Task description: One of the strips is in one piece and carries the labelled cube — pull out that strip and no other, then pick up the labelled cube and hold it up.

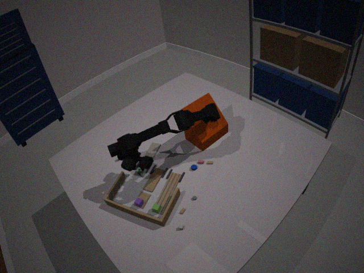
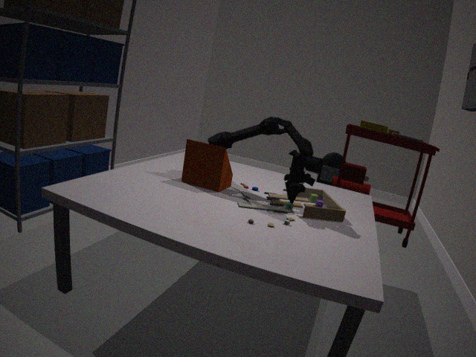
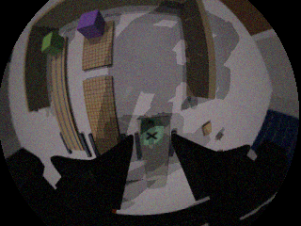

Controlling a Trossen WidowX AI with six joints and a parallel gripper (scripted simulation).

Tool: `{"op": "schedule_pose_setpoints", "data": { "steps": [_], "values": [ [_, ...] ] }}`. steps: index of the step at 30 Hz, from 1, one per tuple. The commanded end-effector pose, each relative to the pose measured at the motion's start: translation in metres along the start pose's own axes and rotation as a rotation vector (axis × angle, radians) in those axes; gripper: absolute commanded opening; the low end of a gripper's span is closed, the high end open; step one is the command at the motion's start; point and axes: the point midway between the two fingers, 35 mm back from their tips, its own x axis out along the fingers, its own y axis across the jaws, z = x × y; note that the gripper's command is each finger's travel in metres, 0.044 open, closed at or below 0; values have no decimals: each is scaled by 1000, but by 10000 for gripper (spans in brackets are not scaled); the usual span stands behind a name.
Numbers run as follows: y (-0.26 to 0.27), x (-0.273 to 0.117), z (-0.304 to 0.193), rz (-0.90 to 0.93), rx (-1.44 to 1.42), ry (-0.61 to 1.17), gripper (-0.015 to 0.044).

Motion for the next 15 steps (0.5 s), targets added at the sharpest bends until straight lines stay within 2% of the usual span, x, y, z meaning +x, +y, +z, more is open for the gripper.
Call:
{"op": "schedule_pose_setpoints", "data": {
  "steps": [1,15],
  "values": [
    [0,7,-1,3,7,-1,250],
    [1,30,-1,5,7,-1,250]
  ]
}}
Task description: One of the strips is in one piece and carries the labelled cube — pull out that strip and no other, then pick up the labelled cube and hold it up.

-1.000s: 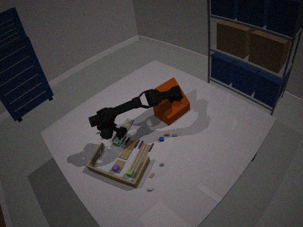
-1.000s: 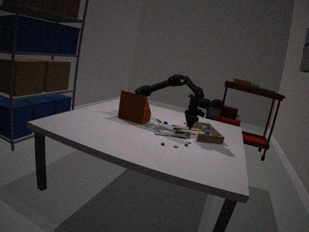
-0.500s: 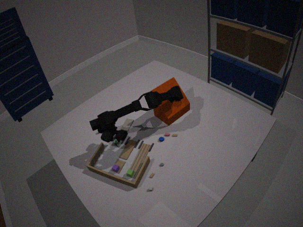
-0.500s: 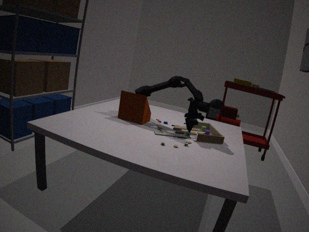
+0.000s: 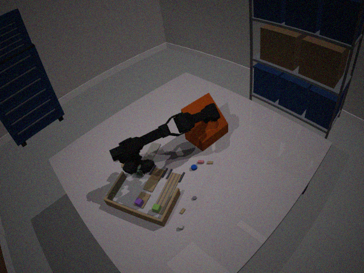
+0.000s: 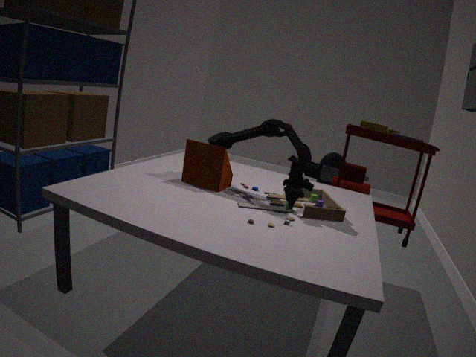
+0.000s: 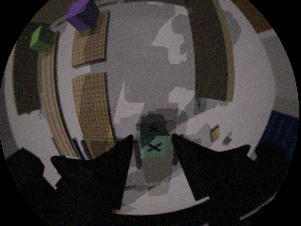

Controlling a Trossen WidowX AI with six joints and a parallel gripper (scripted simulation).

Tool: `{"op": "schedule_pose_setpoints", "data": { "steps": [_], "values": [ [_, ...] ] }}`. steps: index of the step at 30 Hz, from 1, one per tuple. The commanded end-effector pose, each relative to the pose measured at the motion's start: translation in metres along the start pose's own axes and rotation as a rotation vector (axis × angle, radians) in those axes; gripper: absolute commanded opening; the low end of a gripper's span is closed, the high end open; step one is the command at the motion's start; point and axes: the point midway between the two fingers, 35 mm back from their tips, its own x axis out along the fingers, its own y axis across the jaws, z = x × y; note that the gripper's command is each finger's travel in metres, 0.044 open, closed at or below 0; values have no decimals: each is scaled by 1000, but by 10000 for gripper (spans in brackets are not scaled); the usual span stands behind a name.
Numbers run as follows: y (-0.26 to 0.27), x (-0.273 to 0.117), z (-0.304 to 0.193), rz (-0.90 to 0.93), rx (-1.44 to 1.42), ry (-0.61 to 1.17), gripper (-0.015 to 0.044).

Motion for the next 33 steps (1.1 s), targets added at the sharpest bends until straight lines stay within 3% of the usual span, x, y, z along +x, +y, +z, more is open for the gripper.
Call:
{"op": "schedule_pose_setpoints", "data": {
  "steps": [1,3,7,13,17,33],
  "values": [
    [0,6,-1,4,7,-1,250],
    [1,6,-1,4,7,-1,250],
    [1,4,0,1,0,1,145],
    [1,4,0,1,0,1,105],
    [1,2,-2,1,0,2,0],
    [25,-34,-46,2,8,2,0]
  ]
}}
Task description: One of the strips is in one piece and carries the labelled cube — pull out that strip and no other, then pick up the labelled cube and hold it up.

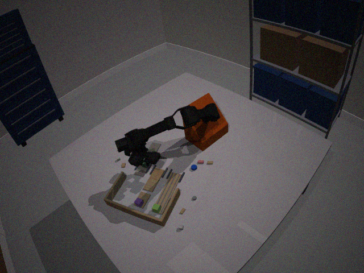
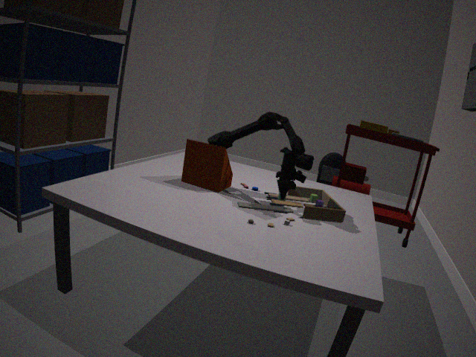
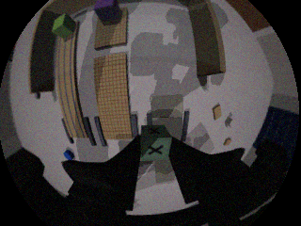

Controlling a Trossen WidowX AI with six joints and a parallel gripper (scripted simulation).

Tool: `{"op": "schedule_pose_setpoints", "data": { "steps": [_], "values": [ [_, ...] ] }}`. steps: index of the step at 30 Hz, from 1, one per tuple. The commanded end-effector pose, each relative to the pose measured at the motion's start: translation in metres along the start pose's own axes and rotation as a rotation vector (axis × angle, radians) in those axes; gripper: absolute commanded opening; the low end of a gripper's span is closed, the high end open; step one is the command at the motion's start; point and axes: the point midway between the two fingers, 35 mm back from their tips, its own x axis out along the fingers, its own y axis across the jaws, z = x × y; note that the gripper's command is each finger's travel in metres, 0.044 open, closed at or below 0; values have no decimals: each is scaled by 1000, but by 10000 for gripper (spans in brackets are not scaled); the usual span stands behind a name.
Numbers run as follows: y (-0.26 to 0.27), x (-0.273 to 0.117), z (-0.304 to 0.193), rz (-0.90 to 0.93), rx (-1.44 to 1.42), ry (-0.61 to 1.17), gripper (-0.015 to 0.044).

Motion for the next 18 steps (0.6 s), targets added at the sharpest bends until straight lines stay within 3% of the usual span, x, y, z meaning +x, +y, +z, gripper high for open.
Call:
{"op": "schedule_pose_setpoints", "data": {
  "steps": [1,18],
  "values": [
    [6,-9,-12,-2,-1,0,0],
    [28,-13,-54,-1,2,1,0]
  ]
}}
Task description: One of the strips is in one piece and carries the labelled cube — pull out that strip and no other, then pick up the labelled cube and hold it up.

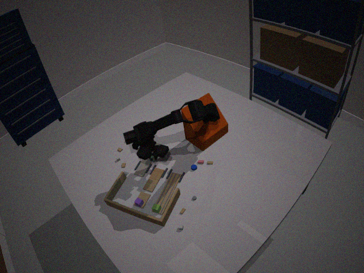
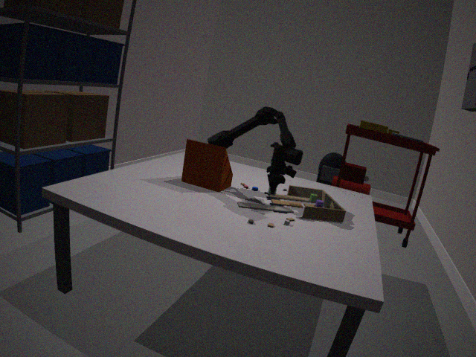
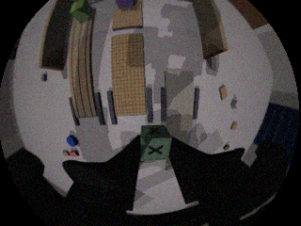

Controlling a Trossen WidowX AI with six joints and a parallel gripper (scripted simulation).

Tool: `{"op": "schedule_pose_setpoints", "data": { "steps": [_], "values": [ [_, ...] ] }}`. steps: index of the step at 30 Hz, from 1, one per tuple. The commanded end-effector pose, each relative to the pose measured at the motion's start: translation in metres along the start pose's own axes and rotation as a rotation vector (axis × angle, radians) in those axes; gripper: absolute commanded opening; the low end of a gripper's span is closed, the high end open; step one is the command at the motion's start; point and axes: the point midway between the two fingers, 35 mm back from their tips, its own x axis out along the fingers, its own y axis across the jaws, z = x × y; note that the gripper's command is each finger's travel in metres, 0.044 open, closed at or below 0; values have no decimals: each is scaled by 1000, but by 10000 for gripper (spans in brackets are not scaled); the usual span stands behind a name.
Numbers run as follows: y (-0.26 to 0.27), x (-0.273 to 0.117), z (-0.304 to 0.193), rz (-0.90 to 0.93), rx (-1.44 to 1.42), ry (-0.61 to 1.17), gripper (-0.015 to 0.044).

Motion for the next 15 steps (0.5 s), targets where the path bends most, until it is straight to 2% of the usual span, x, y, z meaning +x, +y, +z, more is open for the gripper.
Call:
{"op": "schedule_pose_setpoints", "data": {
  "steps": [1,15],
  "values": [
    [5,-2,-12,-5,-5,-3,0],
    [24,-4,-45,-5,-4,-1,0]
  ]
}}
